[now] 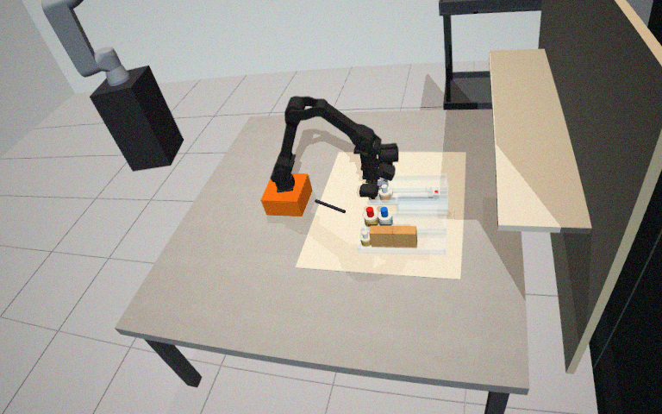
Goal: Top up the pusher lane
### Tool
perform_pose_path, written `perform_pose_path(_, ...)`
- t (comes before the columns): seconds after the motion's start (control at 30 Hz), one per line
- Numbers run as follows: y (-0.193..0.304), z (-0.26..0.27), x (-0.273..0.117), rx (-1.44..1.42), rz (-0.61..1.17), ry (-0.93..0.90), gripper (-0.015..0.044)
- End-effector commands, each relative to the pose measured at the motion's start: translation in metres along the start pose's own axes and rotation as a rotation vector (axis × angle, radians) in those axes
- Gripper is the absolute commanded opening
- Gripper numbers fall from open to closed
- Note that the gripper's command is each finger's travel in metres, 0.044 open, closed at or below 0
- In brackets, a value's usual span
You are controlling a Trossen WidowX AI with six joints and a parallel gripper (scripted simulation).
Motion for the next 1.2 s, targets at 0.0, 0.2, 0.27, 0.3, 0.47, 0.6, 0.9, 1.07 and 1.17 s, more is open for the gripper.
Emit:
perform_pose_path(0.0,-0.001,0.000,0.000,-0.002,-0.012,-0.002,0.0000)
perform_pose_path(0.2,0.003,0.000,0.000,-0.002,-0.012,-0.002,0.0000)
perform_pose_path(0.27,0.003,0.000,0.000,-0.002,-0.012,-0.002,0.0000)
perform_pose_path(0.3,0.003,0.000,0.000,-0.002,-0.012,-0.002,0.0000)
perform_pose_path(0.47,0.003,0.000,0.000,-0.002,-0.012,-0.002,0.0000)
perform_pose_path(0.6,0.002,0.000,0.000,-0.002,-0.012,-0.002,0.0079)
perform_pose_path(0.9,0.002,0.000,0.000,-0.002,-0.012,-0.002,0.0301)
perform_pose_path(1.07,0.002,0.000,-0.010,-0.002,-0.012,-0.002,0.0301)
perform_pose_path(1.17,0.002,0.000,-0.019,-0.002,-0.012,-0.002,0.0301)
Point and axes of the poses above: the point midway between the two fingers, 35 mm back from their tips, its own x axis out along the fingers, its own z axis across the jaws, y = z × x, the point moved 6 cm from there along -x, back along the fingers, and after that the axes turned 9 degrees about x, right-handed, at the moved point
